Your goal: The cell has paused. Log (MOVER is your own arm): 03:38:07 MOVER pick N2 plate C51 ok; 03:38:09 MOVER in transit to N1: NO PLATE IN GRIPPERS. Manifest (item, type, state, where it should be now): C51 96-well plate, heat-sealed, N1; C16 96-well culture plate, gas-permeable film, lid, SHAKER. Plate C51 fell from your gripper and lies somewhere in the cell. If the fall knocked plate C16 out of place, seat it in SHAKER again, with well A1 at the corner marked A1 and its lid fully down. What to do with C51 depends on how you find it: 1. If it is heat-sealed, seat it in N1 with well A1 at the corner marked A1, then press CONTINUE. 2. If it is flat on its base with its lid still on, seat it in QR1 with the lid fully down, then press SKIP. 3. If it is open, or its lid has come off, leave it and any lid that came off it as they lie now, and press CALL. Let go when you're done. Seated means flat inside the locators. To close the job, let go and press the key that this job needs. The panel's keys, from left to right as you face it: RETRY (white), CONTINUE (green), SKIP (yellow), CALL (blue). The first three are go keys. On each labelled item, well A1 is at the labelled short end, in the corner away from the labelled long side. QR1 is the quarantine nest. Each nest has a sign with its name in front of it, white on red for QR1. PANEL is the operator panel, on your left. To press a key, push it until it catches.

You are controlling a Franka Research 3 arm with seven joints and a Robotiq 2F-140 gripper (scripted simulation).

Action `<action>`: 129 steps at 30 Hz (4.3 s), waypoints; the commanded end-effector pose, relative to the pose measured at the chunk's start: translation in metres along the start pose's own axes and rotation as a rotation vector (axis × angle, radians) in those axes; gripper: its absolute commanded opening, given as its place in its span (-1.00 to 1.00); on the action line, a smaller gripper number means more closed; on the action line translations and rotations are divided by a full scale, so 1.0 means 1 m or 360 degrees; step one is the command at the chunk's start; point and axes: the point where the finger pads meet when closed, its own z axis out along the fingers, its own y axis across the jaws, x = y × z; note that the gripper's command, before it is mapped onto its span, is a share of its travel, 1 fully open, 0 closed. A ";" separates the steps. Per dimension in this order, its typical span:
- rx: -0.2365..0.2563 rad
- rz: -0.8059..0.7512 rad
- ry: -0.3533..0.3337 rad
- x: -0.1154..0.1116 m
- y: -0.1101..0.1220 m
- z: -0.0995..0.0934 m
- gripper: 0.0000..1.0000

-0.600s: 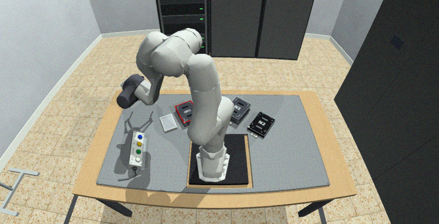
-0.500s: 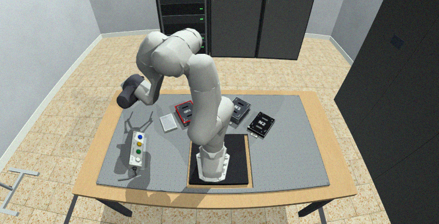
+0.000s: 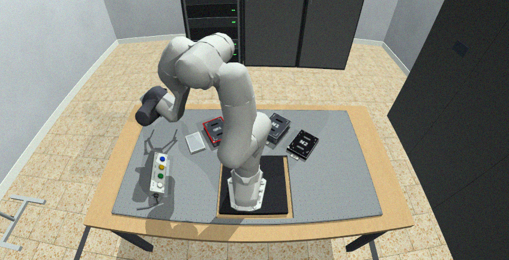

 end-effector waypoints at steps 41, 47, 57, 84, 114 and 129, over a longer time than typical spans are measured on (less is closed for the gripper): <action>-0.0845 0.0180 -0.0028 0.152 0.153 0.079 1.00; -0.1208 0.0331 -0.0252 0.208 0.241 0.081 1.00; -0.1433 0.0632 -0.0656 0.262 0.354 0.049 1.00; -0.0960 0.1039 -0.1425 0.351 0.411 -0.026 1.00; -0.0733 0.0775 -0.1592 0.304 0.338 -0.025 1.00; -0.0493 0.0459 -0.1691 0.193 0.225 -0.052 1.00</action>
